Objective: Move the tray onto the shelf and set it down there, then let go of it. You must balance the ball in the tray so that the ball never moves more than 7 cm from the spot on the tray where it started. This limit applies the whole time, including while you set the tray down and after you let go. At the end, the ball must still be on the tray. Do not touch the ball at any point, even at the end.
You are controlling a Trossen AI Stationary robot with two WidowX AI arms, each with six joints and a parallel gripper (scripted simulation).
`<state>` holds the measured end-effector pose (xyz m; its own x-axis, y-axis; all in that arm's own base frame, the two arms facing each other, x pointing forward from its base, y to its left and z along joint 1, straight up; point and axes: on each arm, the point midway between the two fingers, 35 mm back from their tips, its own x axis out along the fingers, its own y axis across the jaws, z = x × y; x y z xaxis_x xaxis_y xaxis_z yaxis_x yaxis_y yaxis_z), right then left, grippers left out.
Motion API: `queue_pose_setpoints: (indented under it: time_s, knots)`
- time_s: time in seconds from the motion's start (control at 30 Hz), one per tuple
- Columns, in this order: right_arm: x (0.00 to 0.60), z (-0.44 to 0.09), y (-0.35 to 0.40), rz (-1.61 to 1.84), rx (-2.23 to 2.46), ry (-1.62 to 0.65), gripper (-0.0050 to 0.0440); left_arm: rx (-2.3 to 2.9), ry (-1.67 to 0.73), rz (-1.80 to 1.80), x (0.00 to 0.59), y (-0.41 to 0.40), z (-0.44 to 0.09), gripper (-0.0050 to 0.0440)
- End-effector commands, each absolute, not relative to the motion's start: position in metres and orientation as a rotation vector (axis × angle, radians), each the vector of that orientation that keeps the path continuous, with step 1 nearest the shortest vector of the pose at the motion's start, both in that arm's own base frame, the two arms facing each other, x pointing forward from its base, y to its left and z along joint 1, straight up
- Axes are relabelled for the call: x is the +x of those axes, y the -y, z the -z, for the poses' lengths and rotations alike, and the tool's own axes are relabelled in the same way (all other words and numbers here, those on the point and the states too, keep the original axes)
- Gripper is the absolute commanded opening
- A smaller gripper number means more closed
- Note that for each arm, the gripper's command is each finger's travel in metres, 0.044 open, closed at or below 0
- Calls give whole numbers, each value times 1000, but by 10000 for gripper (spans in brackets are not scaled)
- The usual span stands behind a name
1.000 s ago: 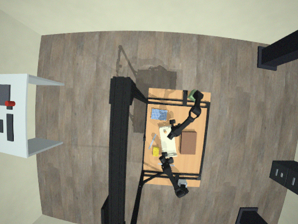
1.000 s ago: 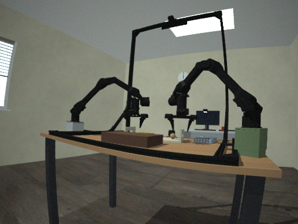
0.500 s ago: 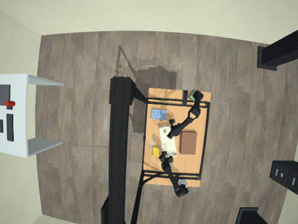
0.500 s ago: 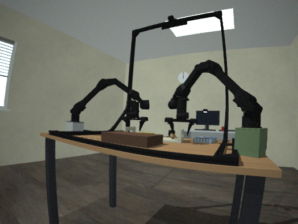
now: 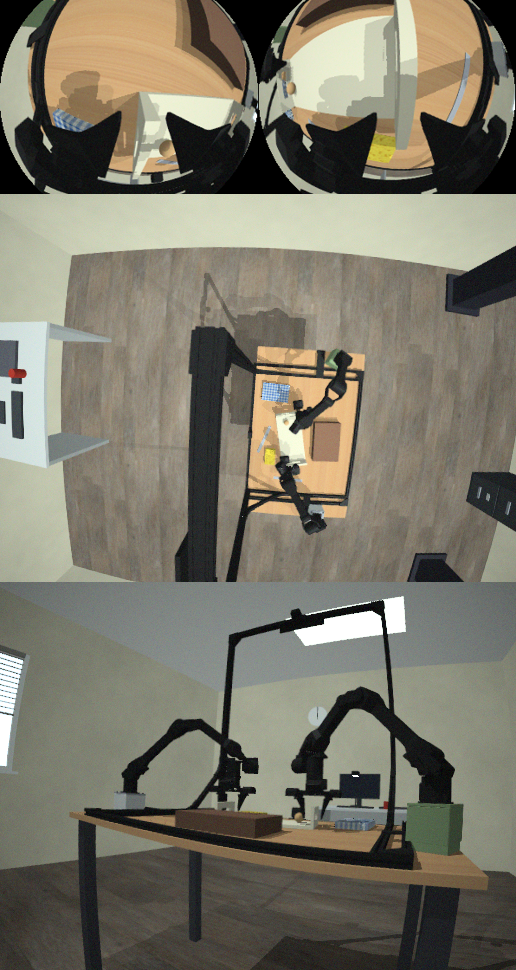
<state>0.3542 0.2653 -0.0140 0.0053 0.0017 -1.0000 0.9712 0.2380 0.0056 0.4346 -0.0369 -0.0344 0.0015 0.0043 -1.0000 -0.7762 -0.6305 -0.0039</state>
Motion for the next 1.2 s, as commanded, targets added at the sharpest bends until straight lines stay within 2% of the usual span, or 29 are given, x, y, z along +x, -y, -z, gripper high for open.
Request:
queue_pose_setpoints:
  time_s: [0.0,0.23,1.17]
  knots:
    - [353,17,-265,1033,1033,-1312,184,-1688,-809,-1688,434,37,36,184]
    - [353,17,-265,1033,1033,-1312,20,-1688,-809,-1688,434,37,36,20]
    - [353,14,-265,1033,1033,-1312,20,-1688,-809,-1688,434,37,33,20]
